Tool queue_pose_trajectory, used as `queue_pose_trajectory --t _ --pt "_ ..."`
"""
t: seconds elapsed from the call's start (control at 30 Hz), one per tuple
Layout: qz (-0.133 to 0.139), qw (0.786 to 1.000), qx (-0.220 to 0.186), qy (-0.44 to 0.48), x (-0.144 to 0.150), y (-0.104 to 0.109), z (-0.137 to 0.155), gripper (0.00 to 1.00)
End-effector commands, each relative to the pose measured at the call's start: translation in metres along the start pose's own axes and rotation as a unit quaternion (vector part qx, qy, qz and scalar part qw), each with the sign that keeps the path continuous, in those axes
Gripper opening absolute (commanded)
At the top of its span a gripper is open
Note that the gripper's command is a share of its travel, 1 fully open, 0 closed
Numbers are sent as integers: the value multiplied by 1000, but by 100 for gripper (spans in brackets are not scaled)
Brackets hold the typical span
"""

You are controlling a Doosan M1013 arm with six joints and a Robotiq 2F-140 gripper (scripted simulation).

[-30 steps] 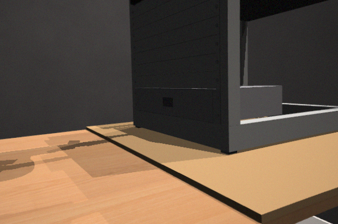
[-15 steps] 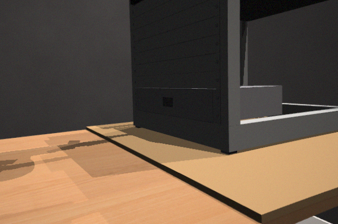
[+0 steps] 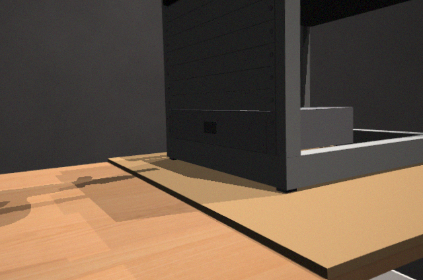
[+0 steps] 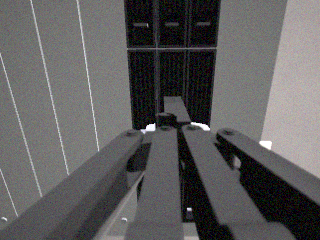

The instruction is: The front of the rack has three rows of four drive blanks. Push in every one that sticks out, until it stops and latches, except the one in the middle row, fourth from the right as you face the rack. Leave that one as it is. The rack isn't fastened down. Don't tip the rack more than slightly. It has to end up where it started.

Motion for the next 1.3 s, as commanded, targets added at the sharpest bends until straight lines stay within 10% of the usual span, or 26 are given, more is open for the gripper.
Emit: queue_pose_trajectory --t 0.0,0.37,1.27 --pt "1 1000 0 0 1 7 0 10" --pt "1 1000 0 0 1 60 1 10" --pt "1 1000 0 0 12 62 -28 10"
Point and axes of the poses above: the point where the finger pads meet when closed, its own y axis back along the fingers, its own x axis across the jaws, z = x × y, the point moved 2 cm from there along y, back along the fingers, and after that the axes turned 14 degrees about y, right-handed, at the moved point
